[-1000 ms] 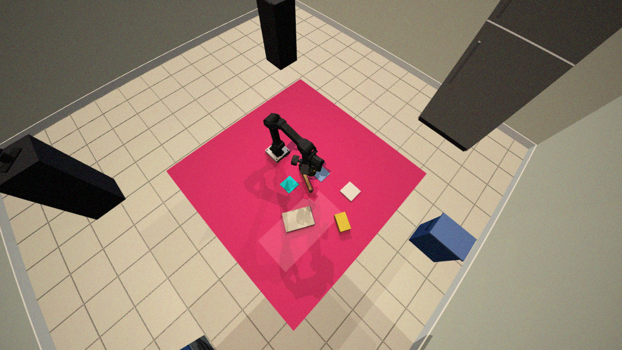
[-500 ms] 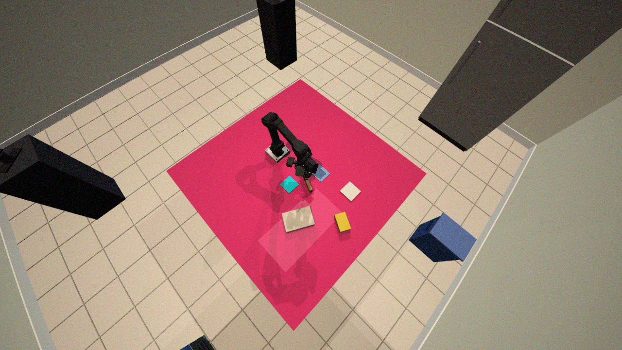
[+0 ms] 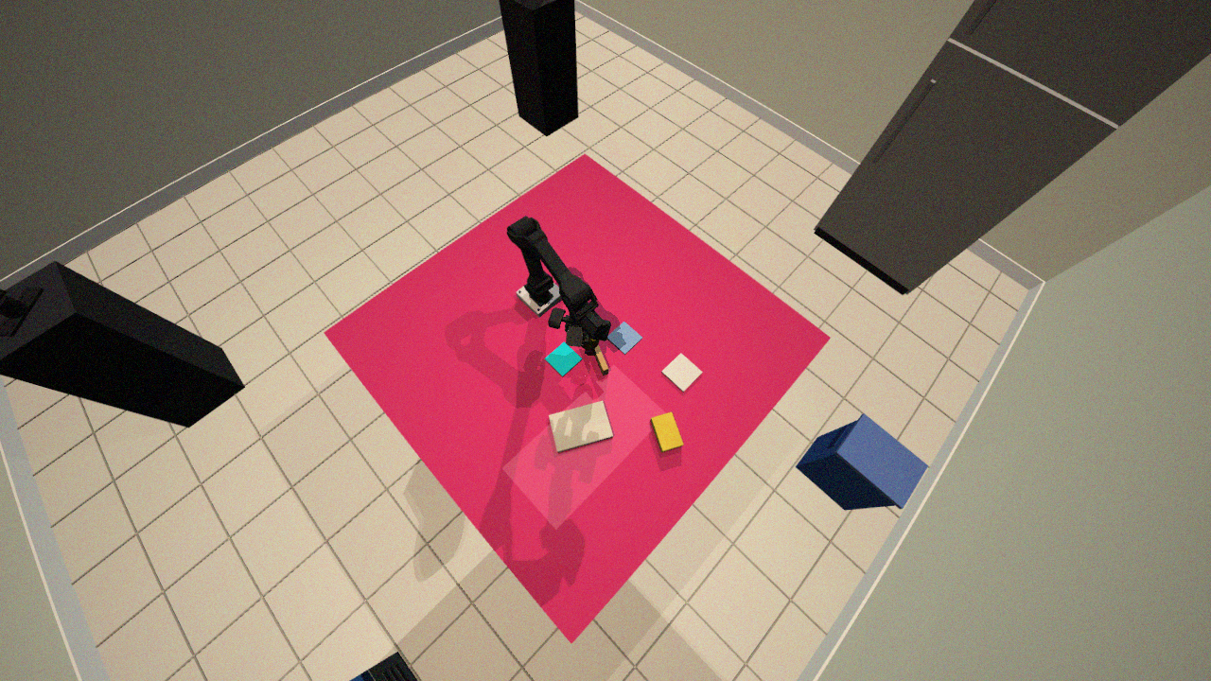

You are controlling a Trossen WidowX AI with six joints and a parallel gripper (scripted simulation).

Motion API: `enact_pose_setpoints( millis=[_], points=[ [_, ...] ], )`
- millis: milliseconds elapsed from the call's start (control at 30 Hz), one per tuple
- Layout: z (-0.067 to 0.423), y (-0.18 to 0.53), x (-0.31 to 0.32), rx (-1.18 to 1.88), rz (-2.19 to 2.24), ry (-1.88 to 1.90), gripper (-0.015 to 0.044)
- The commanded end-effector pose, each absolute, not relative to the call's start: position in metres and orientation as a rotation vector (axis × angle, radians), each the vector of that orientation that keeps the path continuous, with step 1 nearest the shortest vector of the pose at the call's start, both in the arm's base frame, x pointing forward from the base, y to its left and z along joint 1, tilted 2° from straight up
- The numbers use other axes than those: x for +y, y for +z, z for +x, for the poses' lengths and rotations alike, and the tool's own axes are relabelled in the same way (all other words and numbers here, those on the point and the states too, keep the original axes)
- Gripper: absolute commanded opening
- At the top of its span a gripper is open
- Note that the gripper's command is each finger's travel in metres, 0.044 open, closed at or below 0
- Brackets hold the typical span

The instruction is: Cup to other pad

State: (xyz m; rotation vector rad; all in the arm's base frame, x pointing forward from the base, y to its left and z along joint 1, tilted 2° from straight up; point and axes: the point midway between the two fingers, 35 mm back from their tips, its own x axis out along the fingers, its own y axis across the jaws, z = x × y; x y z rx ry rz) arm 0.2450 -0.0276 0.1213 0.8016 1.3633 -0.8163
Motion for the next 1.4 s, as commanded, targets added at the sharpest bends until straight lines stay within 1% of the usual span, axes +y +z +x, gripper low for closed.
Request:
enact_pose_setpoints(
  millis=[0,1367],
  points=[
    [0.241,0.122,-0.035,1.365,0.795,-0.816,0.0000],
    [0.212,0.124,-0.099,1.364,0.789,-0.821,0.0000]
  ],
)
